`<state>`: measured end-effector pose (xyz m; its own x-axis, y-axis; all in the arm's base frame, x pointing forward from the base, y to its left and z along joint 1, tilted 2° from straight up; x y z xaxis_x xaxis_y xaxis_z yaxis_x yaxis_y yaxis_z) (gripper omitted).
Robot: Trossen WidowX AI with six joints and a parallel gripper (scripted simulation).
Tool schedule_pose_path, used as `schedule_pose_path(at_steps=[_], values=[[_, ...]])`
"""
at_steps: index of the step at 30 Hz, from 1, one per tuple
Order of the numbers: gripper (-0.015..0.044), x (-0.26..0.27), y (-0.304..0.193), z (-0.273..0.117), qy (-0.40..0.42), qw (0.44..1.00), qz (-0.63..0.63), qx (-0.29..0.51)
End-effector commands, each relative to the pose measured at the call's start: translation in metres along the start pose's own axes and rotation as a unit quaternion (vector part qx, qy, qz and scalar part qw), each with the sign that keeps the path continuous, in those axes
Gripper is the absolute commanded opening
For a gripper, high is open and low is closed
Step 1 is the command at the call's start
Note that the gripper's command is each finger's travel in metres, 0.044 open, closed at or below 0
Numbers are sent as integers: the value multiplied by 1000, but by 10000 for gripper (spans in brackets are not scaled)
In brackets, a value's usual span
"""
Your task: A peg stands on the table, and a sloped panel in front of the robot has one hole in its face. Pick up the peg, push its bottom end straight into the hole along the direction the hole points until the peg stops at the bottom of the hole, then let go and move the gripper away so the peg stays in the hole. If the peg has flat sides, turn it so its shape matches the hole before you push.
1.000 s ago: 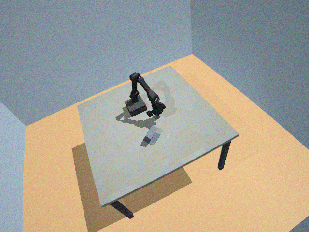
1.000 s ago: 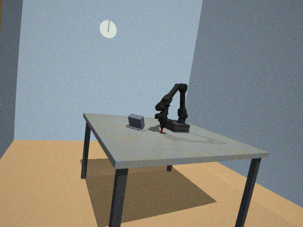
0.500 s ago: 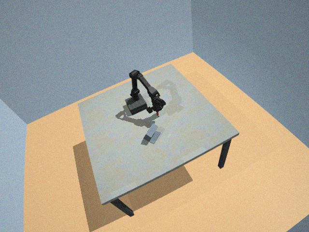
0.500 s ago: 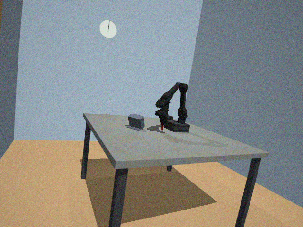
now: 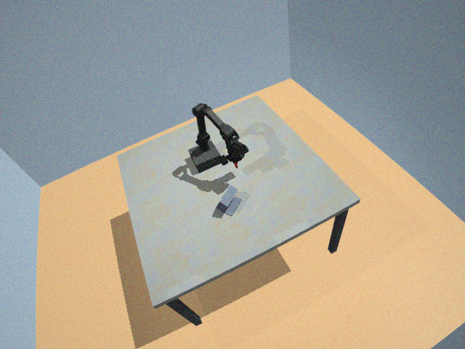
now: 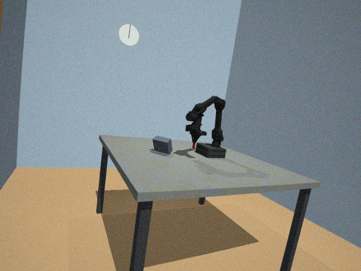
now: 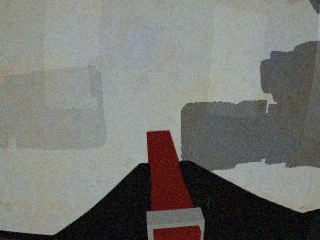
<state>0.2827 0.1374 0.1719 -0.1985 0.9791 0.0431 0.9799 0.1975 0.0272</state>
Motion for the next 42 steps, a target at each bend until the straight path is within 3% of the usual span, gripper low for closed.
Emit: schedule_pose_path(at_steps=[1, 42], values=[[0, -3, 1, 1, 7, 1000, 6, 1], [0, -56, 16, 15, 101, 988, 116, -18]])
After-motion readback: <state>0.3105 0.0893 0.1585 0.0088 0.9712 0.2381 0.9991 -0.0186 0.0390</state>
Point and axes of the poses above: the point midway between the two fingers, 35 mm back from their tips, its own z axis out along the fingers, its own x axis across the jaws, y = z × x, the point moved 9 cm from there along -z, back along the fingers
